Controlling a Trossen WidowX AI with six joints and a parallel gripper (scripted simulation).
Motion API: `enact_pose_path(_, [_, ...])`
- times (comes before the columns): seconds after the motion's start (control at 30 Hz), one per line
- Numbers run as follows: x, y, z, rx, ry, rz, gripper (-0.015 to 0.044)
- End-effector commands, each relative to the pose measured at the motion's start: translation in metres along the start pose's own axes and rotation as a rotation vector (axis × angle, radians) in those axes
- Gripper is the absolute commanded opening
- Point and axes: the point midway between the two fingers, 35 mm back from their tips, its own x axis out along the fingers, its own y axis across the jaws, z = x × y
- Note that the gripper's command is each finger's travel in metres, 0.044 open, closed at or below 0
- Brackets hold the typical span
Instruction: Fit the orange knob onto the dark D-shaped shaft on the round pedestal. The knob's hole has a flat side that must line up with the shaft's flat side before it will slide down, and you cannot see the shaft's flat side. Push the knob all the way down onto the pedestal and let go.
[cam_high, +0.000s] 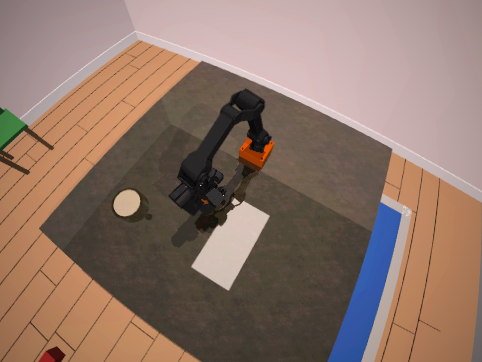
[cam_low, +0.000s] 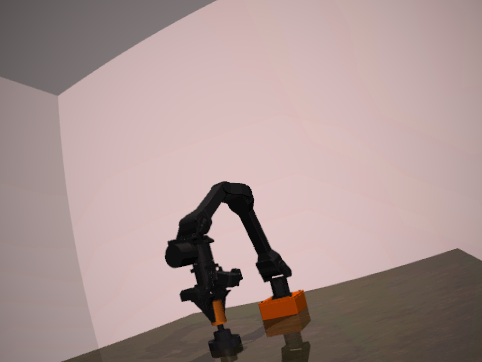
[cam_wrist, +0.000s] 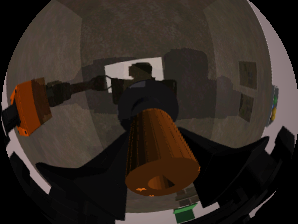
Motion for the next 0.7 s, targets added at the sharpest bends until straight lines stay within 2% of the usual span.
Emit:
enact_pose_path(0.0, [-0.0008, 0.0026, -0.0001, -0.110, 0.002, -0.003, 0.0000])
enact_pose_path(0.67, [-0.0010, -0.0026, -0.0004, -0.121, 0.002, -0.003, 0.0000])
